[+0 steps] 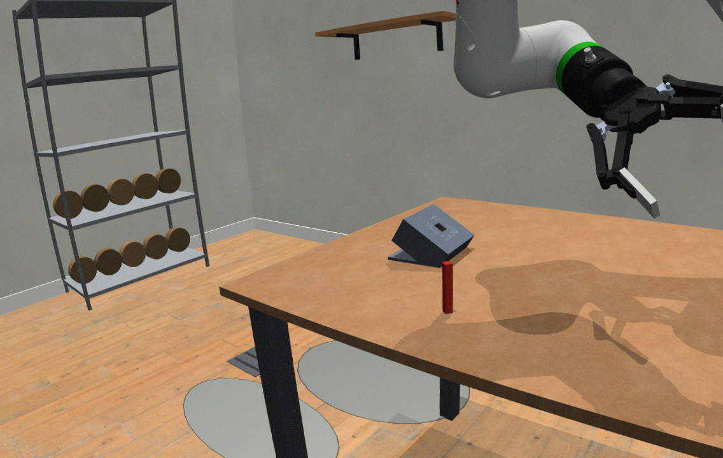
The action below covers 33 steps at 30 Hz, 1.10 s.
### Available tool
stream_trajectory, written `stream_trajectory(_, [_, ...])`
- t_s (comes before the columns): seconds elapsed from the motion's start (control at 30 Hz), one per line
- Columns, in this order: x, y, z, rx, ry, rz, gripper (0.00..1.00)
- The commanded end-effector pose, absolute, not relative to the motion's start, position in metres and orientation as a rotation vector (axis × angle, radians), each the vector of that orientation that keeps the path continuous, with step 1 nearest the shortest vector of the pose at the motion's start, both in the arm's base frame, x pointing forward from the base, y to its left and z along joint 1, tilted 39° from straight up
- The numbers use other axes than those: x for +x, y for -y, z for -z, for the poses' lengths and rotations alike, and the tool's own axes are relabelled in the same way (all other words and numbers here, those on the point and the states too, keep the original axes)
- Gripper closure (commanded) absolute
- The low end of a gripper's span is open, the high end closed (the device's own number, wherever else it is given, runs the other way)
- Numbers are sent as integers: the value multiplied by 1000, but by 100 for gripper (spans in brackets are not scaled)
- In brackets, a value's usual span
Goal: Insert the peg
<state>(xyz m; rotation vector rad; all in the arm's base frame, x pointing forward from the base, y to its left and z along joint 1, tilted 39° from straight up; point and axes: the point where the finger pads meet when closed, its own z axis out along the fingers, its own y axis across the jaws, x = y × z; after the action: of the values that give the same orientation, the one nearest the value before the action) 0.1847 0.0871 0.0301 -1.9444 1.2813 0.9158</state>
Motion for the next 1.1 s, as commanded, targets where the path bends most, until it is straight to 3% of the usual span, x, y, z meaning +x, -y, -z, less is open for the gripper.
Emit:
stream_trajectory(0.0, [180,-57,0,-2125,-1383,-858,0])
stream_trajectory(0.3, [205,-6,25,-2361,-1484,-646,0])
stream_trajectory(0.7, [297,50,17,-2590,-1507,-134,0])
stream_trajectory(0.77, [297,50,17,-2590,-1507,-134,0])
stream_trajectory(1.07, [388,49,-27,-2610,-1401,284,0])
